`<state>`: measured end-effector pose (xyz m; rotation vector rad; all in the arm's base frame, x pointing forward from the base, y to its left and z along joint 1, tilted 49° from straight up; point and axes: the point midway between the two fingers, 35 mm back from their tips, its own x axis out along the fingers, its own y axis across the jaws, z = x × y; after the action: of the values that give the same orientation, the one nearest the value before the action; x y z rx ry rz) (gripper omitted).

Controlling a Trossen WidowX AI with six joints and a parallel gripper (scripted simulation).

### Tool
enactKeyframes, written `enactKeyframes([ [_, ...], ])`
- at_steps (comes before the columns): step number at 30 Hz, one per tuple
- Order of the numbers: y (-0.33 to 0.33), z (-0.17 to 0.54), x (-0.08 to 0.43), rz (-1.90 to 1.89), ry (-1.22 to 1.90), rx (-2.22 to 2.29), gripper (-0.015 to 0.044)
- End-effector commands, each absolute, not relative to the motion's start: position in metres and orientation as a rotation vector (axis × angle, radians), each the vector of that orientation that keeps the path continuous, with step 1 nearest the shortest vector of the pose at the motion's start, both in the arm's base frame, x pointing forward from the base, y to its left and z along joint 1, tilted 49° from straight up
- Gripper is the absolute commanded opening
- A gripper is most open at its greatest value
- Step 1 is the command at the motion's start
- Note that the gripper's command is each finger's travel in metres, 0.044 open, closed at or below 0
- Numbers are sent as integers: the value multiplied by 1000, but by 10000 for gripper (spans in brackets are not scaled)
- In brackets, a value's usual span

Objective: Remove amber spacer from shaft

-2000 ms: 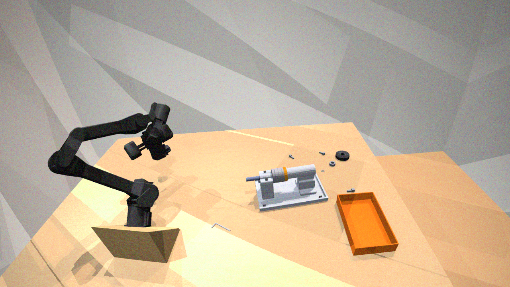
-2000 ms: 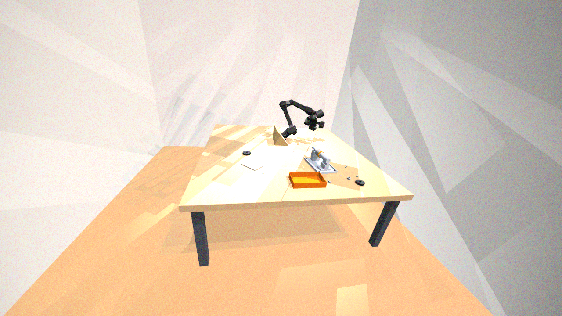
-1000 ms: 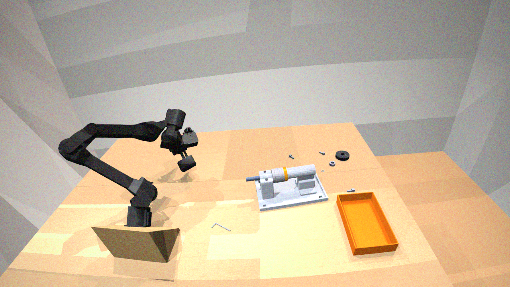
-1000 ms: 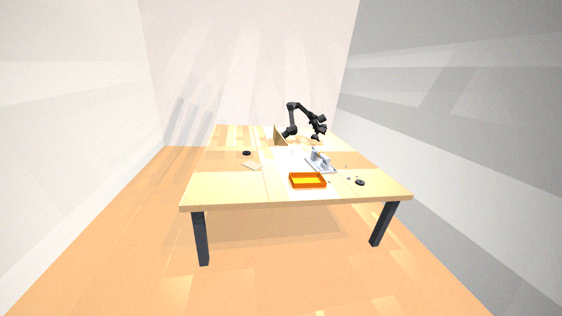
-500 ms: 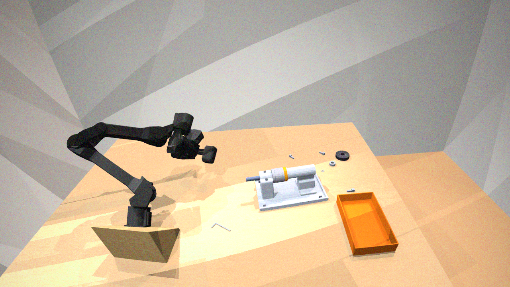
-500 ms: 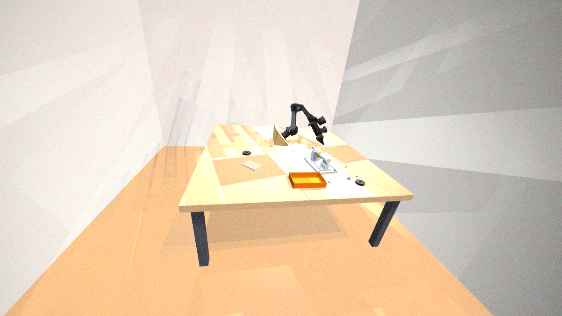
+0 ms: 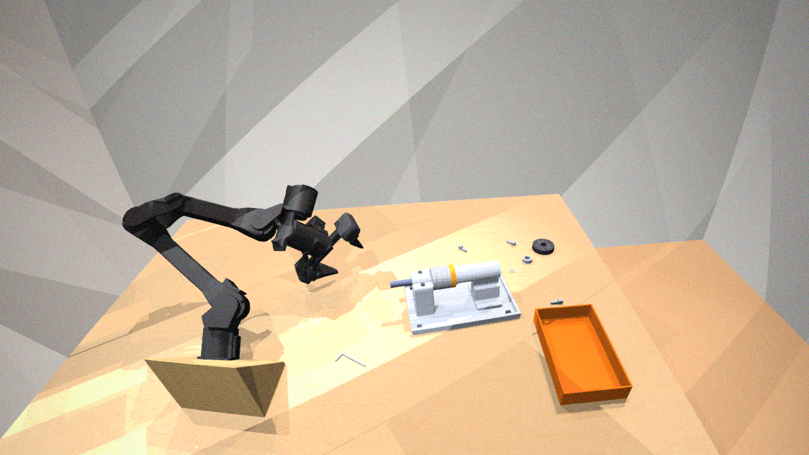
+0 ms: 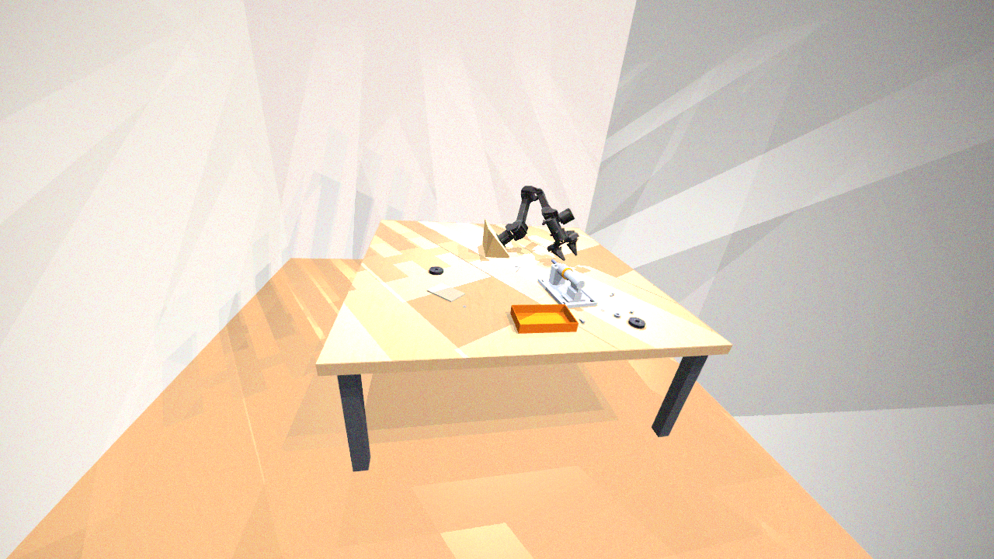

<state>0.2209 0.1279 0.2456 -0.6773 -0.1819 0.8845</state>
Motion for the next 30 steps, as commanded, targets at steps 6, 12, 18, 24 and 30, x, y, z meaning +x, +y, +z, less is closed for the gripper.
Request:
enactKeyframes([
  [6,52,200,277,516,-293,-1716,440],
  [12,25,188,287,423,-267,-2056,440],
  [18,5,180,292,372,-230,-2293,440],
  [24,3,178,292,373,-230,-2293,440],
  [30,3,178,292,373,-230,-2293,440],
])
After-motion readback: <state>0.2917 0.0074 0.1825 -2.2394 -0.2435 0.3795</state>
